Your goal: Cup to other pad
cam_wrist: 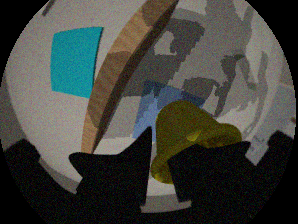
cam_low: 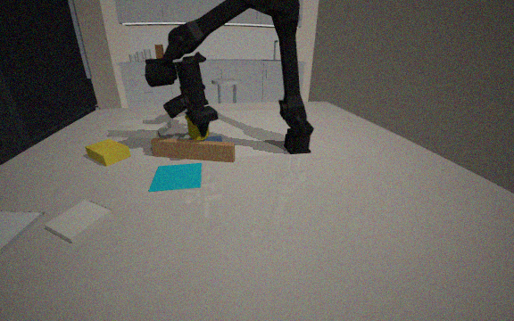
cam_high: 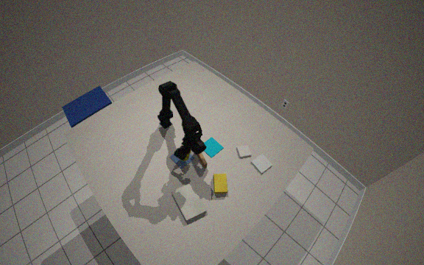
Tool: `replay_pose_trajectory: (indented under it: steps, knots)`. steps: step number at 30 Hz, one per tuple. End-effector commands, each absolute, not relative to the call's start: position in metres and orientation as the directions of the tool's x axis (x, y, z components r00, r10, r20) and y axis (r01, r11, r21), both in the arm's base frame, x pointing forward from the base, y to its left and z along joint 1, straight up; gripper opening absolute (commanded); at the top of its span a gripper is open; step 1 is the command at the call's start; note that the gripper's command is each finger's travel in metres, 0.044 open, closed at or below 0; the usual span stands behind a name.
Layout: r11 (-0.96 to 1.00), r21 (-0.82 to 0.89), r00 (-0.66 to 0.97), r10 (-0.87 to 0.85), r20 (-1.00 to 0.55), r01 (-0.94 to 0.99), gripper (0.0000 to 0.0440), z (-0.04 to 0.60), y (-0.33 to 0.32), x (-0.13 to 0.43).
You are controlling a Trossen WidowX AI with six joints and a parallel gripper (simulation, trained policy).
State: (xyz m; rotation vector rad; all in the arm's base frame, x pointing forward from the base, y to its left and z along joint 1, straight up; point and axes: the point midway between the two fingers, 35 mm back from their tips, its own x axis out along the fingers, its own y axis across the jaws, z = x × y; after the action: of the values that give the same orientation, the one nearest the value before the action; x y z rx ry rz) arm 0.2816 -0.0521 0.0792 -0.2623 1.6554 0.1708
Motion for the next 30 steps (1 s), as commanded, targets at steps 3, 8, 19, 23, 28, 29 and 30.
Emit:
replay_pose_trajectory:
  steps: [3,8,19,23,28,29,30]
  knots:
    - [0.954,-0.047,-0.052,-0.065,-0.997,-0.295,0.0016,0.095,-0.047,0.291]
    - [0.949,-0.055,-0.022,-0.065,-0.998,-0.310,0.0011,0.108,-0.040,0.299]
    - [0.933,-0.072,0.049,-0.059,-0.997,-0.352,0.0004,0.130,-0.014,0.318]
    - [0.927,-0.078,0.076,-0.054,-0.996,-0.368,0.0000,0.135,-0.002,0.324]
    - [0.919,-0.085,0.108,-0.046,-0.993,-0.385,0.0000,0.139,0.016,0.332]
    - [0.917,-0.086,0.114,-0.044,-0.993,-0.389,0.0000,0.139,0.019,0.334]
    - [0.916,-0.087,0.120,-0.043,-0.992,-0.392,0.0000,0.140,0.023,0.335]
